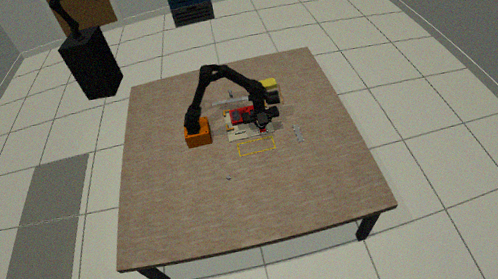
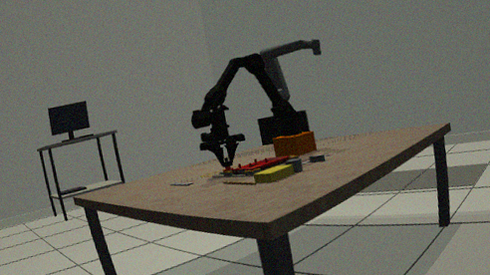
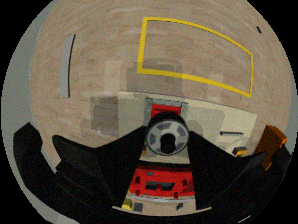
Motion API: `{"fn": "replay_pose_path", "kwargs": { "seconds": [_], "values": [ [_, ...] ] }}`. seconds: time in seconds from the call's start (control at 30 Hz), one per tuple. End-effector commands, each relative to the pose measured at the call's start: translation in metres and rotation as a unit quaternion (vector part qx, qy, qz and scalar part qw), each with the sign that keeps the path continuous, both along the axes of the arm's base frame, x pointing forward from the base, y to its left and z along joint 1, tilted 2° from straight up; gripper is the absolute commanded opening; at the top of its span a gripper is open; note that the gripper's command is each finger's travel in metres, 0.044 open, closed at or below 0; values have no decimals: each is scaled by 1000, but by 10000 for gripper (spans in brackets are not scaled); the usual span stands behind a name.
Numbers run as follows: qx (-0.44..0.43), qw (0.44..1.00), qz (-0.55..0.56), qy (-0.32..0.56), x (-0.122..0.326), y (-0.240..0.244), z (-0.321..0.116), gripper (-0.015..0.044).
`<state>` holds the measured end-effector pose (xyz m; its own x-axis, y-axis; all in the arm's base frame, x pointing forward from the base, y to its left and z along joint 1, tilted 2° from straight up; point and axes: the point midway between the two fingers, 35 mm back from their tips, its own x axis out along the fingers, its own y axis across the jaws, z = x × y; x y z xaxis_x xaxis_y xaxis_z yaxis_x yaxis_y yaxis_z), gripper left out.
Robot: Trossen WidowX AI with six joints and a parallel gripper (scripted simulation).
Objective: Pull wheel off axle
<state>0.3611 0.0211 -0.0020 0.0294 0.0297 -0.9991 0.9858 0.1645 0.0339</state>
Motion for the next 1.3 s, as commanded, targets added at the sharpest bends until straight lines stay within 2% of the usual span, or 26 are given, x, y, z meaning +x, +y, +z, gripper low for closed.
{"fn": "replay_pose_path", "kwargs": {
  "seconds": [0.0,0.13,0.17,1.27],
  "values": [
    [0,1000,0,3,-2,0,0,114],
    [0,1000,0,3,-1,0,1,9],
    [0,1000,0,3,-1,0,2,0],
    [0,1000,0,1,-1,-1,13,0]
  ]
}}
